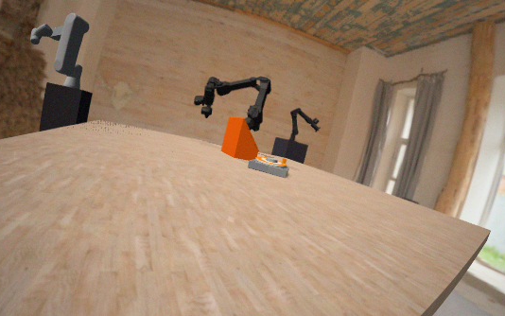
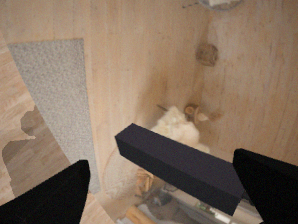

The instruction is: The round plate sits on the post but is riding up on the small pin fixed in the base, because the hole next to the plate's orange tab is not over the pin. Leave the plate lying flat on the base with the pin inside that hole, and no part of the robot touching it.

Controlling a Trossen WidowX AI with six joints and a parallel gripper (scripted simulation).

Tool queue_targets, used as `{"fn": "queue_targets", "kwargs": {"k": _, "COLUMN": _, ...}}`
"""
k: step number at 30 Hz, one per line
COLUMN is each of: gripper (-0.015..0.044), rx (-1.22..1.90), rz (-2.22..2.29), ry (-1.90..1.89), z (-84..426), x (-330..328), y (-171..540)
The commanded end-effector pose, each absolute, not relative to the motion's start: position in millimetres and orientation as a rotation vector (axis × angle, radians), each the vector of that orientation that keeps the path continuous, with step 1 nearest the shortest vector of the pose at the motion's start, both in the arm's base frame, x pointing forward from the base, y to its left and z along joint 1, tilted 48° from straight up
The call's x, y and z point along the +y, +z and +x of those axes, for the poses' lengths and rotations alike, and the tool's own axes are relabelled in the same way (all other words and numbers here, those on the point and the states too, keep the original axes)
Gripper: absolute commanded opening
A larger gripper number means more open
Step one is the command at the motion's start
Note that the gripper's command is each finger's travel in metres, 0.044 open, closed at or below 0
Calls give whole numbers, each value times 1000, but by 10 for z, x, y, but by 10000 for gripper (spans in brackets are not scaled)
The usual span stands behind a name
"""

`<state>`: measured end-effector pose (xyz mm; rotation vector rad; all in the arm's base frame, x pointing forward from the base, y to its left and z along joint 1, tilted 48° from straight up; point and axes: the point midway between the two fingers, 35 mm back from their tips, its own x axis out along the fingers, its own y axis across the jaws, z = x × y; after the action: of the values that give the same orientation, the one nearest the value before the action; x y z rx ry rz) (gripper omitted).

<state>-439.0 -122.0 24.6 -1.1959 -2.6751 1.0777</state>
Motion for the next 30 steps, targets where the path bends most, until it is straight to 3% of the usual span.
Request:
{"fn": "queue_targets", "kwargs": {"k": 1, "gripper": 374, "rx": -2685, "rz": -1190, "ry": 1075, "z": -4371, "x": -1249, "y": 240}}
{"fn": "queue_targets", "kwargs": {"k": 10, "gripper": 138, "rx": -3046, "rz": -861, "ry": 1267, "z": -3742, "x": -2454, "y": 30}}
{"fn": "queue_targets", "kwargs": {"k": 15, "gripper": 6, "rx": -3295, "rz": -625, "ry": 1429, "z": -3079, "x": -3192, "y": -113}}
{"fn": "queue_targets", "kwargs": {"k": 26, "gripper": 0, "rx": -3714, "rz": -258, "ry": 1534, "z": -1648, "x": -3944, "y": -260}}
{"fn": "queue_targets", "kwargs": {"k": 30, "gripper": 0, "rx": -3932, "rz": -49, "ry": 1470, "z": -863, "x": -4078, "y": -275}}
